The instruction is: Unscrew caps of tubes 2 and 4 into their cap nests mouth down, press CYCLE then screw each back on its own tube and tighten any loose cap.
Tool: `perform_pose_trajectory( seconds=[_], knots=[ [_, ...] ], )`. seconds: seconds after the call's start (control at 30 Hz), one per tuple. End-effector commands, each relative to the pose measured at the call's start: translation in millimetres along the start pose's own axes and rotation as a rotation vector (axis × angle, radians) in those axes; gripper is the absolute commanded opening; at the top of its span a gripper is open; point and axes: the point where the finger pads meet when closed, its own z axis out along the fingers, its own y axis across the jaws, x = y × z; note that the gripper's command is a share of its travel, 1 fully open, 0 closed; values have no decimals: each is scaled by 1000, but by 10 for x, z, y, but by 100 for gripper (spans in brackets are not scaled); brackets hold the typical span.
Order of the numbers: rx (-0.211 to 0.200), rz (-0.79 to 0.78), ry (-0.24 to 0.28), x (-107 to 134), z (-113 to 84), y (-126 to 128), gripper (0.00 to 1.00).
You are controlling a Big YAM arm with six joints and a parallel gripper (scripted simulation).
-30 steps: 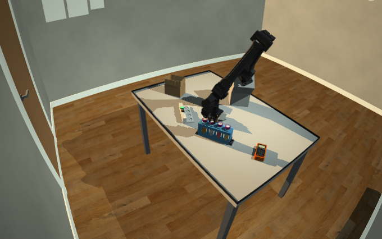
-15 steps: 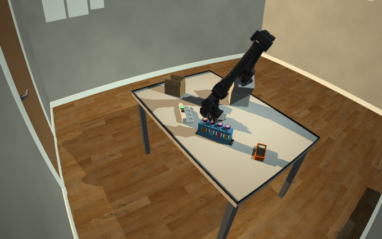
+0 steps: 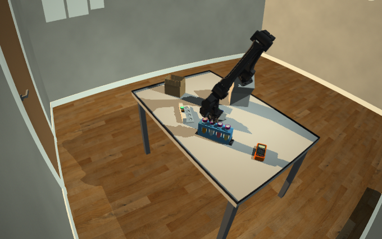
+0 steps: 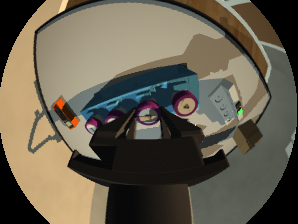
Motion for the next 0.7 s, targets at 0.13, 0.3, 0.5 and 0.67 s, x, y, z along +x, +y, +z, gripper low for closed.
perform_pose_trajectory(
  seconds=[0.13,0.3,0.5,0.67],
  knots=[
    [-3,126,-1,-11,31,10,0],
    [-3,126,-1,-11,31,10,0],
    [-3,126,-1,-11,31,10,0],
    [-2,114,-14,-72,-25,17,49]
  ],
)
